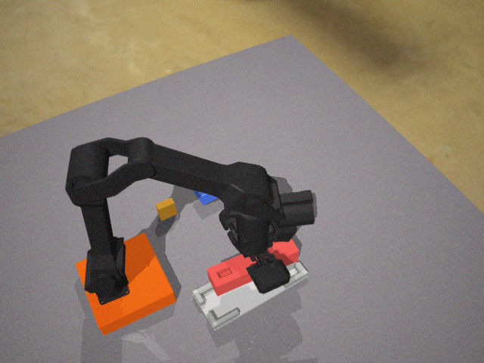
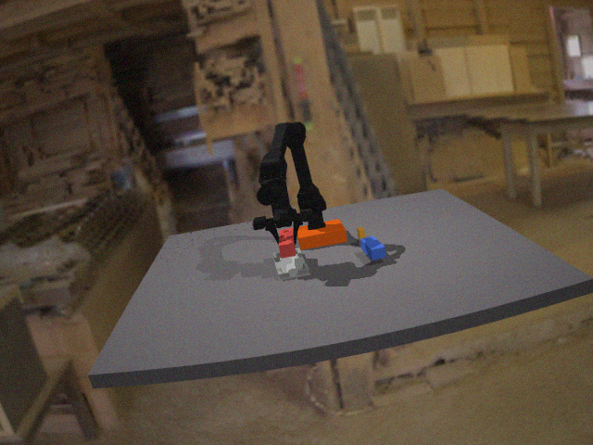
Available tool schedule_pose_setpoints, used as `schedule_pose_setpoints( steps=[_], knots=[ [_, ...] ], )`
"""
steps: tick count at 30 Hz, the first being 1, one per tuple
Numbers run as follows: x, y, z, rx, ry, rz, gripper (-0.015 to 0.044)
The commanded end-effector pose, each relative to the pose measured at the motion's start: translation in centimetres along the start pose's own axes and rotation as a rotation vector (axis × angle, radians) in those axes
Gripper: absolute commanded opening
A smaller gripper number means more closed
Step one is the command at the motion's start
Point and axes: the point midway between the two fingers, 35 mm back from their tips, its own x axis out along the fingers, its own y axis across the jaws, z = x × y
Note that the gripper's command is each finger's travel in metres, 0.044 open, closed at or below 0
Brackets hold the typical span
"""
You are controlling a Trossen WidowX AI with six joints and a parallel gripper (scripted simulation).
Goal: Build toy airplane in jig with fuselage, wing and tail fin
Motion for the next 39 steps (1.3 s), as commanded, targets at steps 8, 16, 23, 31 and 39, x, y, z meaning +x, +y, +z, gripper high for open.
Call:
schedule_pose_setpoints(
  steps=[8, 16, 23, 31, 39],
  knots=[
    [0.2, -0.2, 0.0, -0.005, 0.002, -0.003, 0.0196],
    [0.2, -0.2, 0.0, -0.005, 0.002, -0.003, 0.0196],
    [0.9, -0.2, 0.0, -0.005, 0.002, -0.003, 0.0196],
    [2.2, -0.3, 0.0, -0.005, 0.002, -0.003, 0.0196],
    [3.5, -0.3, 0.0, -0.005, 0.002, -0.003, 0.0196]
  ],
)
